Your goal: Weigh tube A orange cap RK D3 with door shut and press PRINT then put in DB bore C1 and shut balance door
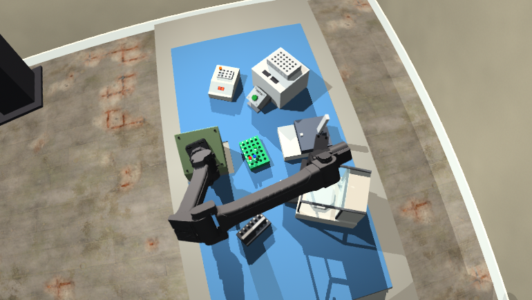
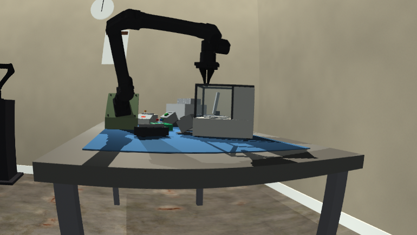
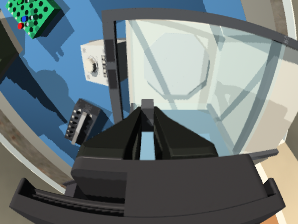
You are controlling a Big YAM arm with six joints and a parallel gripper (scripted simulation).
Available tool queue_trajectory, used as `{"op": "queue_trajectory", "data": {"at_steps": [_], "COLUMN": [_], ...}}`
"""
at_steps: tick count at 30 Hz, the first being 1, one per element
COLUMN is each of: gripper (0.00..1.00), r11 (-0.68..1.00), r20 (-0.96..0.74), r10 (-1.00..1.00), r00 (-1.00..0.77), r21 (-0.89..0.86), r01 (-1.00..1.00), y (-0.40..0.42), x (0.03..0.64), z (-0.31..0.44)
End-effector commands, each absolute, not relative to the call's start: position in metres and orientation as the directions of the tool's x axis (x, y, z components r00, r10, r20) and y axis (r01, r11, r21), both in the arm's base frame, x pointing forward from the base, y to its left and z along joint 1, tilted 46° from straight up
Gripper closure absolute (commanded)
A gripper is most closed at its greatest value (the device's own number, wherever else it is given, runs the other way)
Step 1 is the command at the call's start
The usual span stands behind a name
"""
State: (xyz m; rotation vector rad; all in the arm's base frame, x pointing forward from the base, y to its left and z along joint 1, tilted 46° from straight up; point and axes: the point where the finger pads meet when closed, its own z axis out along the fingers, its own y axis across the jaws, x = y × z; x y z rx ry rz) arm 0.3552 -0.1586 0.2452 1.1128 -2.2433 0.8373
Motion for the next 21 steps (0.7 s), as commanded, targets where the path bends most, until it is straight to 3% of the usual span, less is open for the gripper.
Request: {"op": "queue_trajectory", "data": {"at_steps": [1,21], "gripper": [0.94,0.94], "r11": [0.471,0.472], "r20": [0.653,0.653], "r10": [-0.525,-0.525], "r00": [-0.546,-0.545], "r21": [-0.311,-0.310], "r01": [-0.825,-0.825], "y": [-0.1487,-0.1441], "x": [0.3483,0.3399], "z": [0.2474,0.2441]}}
